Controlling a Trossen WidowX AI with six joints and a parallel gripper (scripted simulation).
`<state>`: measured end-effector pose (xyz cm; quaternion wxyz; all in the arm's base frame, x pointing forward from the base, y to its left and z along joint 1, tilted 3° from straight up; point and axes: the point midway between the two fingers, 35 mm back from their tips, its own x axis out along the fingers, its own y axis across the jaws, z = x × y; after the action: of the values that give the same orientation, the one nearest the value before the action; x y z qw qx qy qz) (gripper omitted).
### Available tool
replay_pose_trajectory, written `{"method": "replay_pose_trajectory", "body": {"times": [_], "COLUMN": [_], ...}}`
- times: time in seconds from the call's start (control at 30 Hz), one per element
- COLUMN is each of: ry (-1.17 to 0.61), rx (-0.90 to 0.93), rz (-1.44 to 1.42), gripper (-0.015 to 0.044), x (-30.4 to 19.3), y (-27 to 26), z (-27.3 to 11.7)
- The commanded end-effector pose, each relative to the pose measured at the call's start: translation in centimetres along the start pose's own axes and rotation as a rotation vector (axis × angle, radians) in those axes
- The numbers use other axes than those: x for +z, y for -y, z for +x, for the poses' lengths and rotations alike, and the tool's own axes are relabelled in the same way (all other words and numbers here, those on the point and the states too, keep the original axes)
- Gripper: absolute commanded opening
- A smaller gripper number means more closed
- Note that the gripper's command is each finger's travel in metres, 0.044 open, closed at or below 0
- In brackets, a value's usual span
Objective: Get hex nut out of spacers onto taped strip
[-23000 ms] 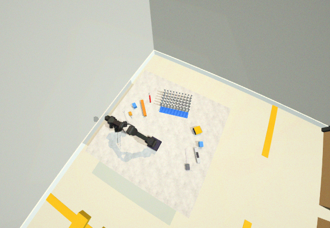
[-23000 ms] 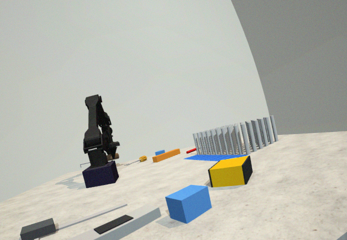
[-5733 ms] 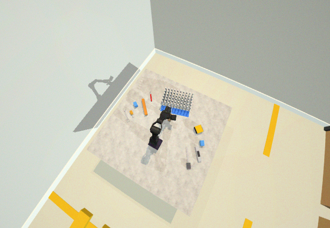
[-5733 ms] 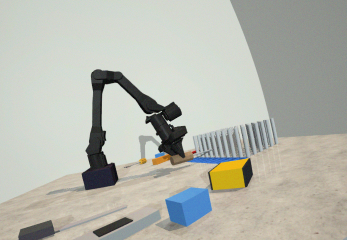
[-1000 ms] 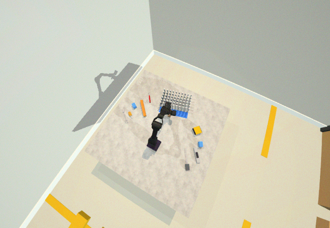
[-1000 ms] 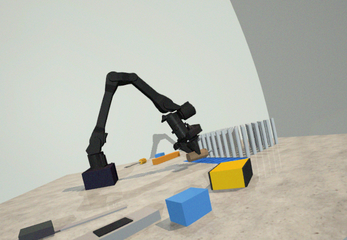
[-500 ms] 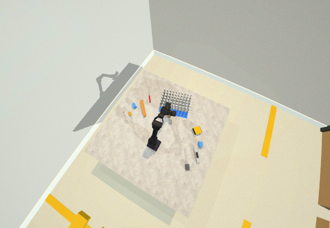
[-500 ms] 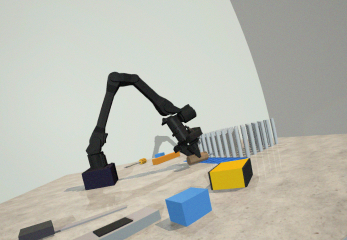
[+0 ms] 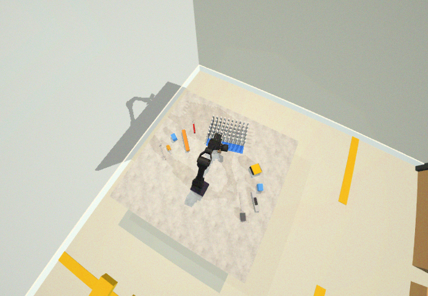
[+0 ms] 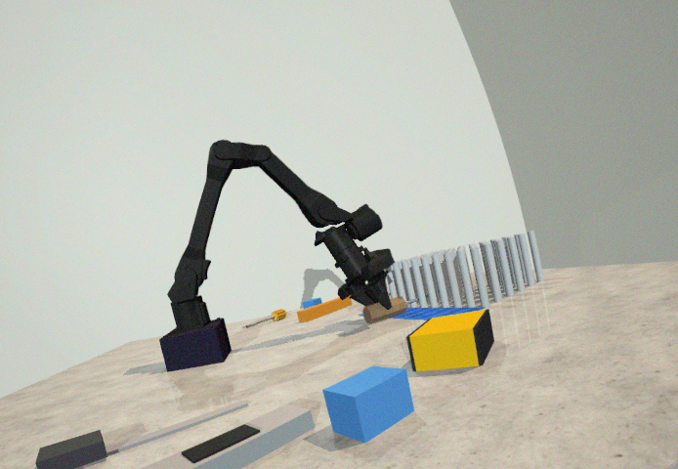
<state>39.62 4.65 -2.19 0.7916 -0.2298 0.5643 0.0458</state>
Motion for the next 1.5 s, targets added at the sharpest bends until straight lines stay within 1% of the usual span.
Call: {"method": "replay_pose_trajectory", "body": {"times": [0.0,1.47], "ry": [0.0,-0.004], "rx": [-0.001,0.0], "rz": [-0.004,-0.005], "gripper": [0.0,0.0], "x": [-0.4,-2.7], "y": [0.0,0.0], "z": [-0.2,-0.7]}}
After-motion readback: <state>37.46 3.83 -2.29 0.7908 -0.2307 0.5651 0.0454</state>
